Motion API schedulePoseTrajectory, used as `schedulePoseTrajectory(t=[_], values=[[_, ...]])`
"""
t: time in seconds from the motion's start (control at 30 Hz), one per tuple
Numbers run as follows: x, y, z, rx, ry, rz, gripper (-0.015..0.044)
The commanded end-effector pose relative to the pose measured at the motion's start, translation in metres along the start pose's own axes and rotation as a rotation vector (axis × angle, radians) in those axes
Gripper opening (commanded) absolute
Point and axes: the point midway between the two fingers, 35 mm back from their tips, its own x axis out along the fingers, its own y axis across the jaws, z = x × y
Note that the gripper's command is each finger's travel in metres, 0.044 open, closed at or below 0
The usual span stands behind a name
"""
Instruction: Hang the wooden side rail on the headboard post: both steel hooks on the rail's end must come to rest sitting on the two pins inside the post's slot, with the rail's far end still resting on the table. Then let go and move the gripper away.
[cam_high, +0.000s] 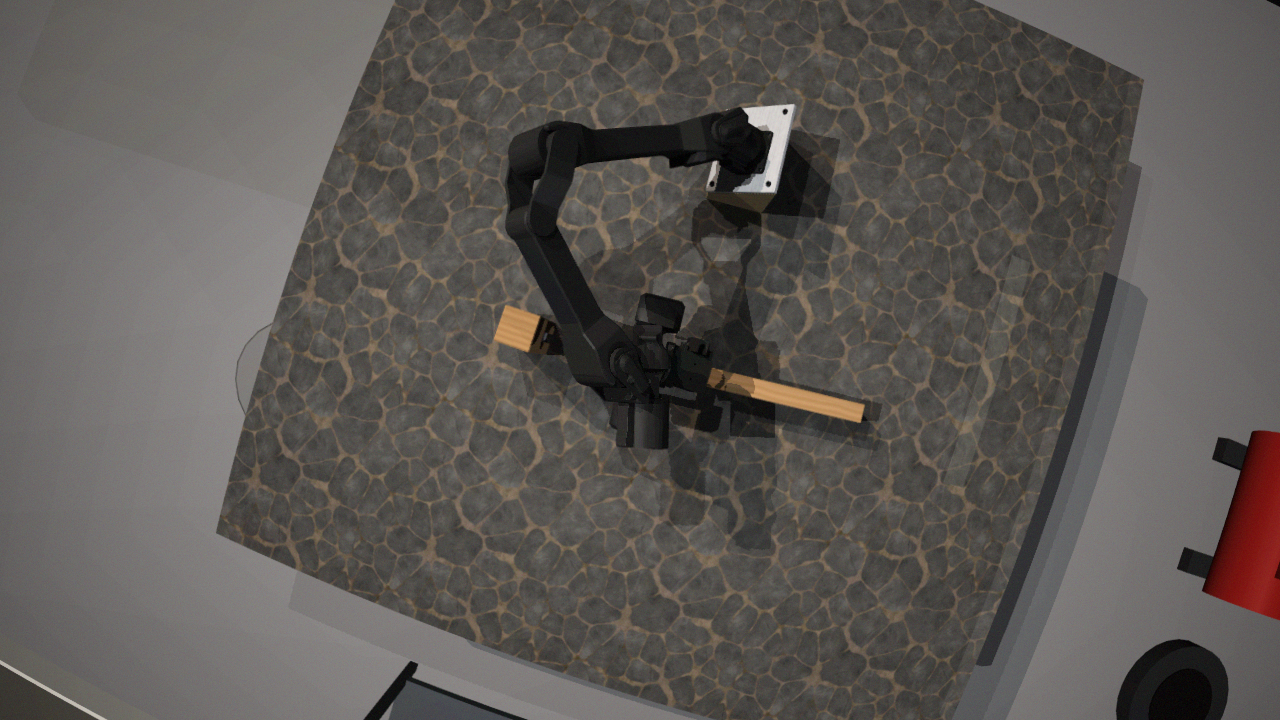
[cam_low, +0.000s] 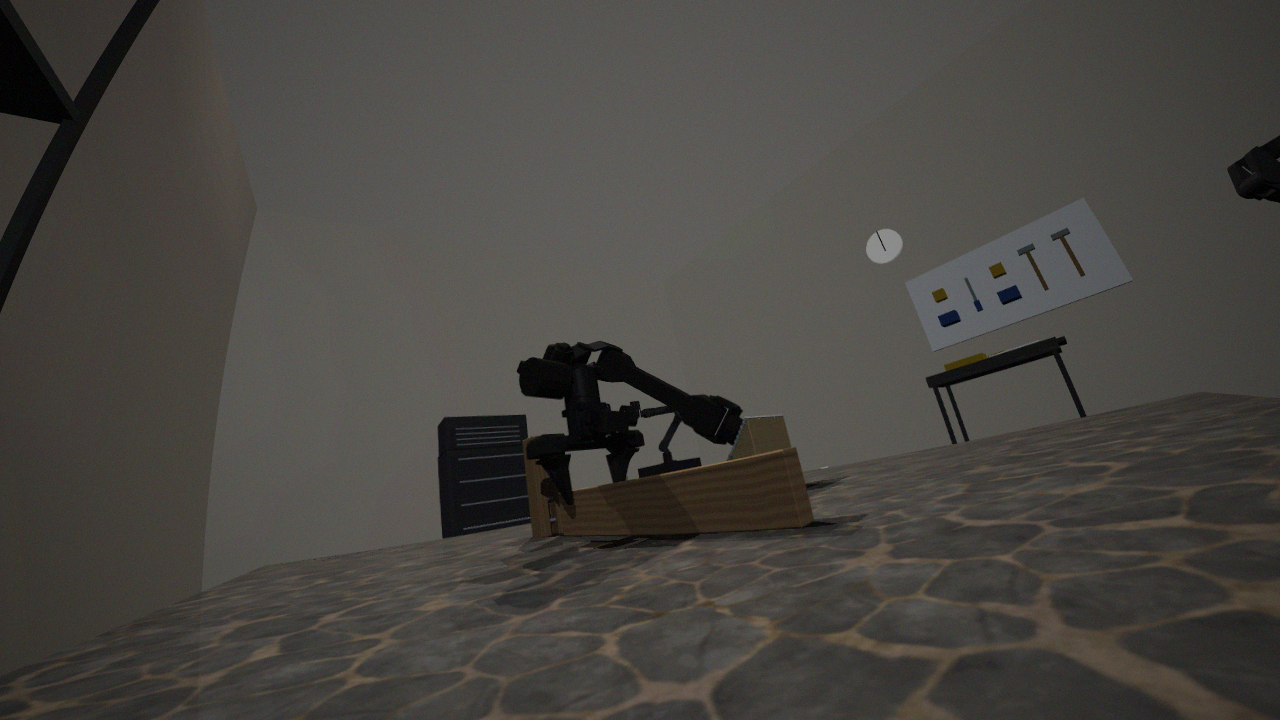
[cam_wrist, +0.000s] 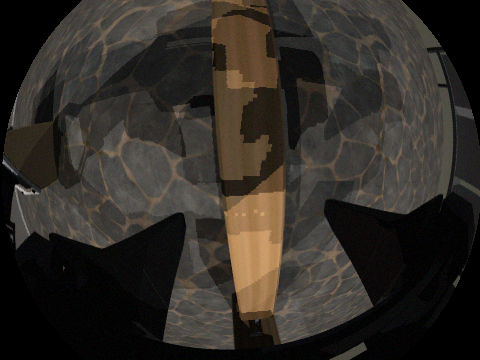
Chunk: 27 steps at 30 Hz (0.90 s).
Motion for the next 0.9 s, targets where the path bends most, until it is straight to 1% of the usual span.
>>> schedulePoseTrajectory(t=[0.0,0.57,0.87], values=[[0.008,0.002,0.000,-0.008,0.004,0.007,0.0440],[0.030,0.004,-0.002,-0.008,0.008,0.007,0.0440],[0.030,0.004,-0.002,-0.008,0.008,0.007,0.0204]])
